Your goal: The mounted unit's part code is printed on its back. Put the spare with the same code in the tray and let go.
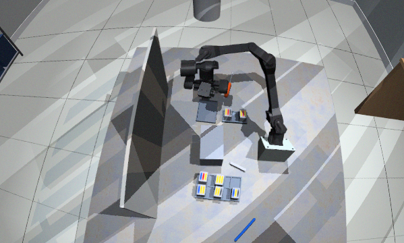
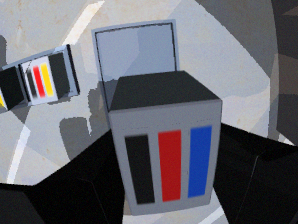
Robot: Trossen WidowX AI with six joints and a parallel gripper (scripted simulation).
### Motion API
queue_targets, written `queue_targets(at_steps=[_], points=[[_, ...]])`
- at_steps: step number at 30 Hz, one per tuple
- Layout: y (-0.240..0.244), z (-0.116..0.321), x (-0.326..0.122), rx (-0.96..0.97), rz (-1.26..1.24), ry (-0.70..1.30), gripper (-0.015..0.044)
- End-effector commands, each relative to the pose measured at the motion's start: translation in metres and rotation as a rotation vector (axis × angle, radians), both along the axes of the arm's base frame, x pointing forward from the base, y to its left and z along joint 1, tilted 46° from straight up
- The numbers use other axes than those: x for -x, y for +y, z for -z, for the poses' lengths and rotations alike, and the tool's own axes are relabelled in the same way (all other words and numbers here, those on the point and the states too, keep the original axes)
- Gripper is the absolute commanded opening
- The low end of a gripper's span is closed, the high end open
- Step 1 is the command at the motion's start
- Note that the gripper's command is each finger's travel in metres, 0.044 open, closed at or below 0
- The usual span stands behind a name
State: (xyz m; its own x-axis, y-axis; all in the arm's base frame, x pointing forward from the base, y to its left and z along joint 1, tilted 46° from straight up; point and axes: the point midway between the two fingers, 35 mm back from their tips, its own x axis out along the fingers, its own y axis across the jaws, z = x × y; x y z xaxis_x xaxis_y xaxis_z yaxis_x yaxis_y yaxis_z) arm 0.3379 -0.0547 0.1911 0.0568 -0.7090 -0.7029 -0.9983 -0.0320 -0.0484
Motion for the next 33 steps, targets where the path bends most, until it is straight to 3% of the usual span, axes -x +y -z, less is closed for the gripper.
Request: queue_targets(at_steps=[1,33], points=[[-0.003,0.003,-0.001,0.002,-0.001,0.003,0.0],[-0.022,0.022,-0.006,-0.002,-0.001,0.003,0.0]])
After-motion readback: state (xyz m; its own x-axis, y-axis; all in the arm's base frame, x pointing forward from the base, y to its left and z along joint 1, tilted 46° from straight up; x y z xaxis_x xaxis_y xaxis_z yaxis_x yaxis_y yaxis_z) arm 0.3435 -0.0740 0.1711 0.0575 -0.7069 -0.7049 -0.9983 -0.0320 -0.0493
